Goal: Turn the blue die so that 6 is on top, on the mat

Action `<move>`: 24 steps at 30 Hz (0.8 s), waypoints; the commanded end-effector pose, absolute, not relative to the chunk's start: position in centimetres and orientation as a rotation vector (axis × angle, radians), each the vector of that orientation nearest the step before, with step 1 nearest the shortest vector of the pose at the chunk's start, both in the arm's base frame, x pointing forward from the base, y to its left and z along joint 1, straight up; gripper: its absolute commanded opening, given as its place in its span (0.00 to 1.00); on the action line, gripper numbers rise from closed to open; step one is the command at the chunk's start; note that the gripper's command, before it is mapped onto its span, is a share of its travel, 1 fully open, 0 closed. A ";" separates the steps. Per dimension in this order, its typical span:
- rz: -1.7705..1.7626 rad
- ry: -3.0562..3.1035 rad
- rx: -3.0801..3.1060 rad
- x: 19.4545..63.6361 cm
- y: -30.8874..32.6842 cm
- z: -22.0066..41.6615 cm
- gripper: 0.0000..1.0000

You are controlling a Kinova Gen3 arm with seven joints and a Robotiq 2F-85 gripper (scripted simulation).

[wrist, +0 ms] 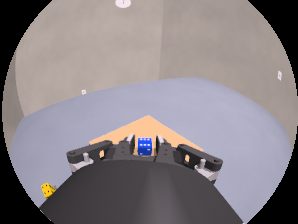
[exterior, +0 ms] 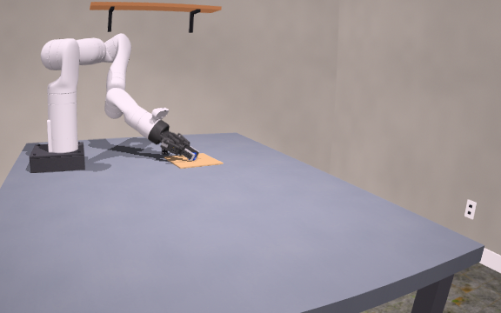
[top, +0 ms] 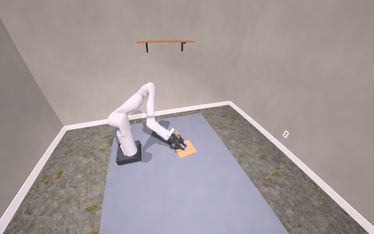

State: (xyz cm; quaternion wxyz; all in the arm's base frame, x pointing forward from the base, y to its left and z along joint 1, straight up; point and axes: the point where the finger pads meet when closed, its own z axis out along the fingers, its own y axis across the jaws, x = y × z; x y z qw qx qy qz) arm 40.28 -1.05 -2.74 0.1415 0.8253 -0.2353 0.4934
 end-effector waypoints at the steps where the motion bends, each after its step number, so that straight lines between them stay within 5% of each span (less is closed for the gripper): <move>1: 1.426 -0.680 2.382 40.3 -1.0 -2.7 0.35; 24: 1.426 -0.680 2.382 38.6 0.0 -1.6 0.35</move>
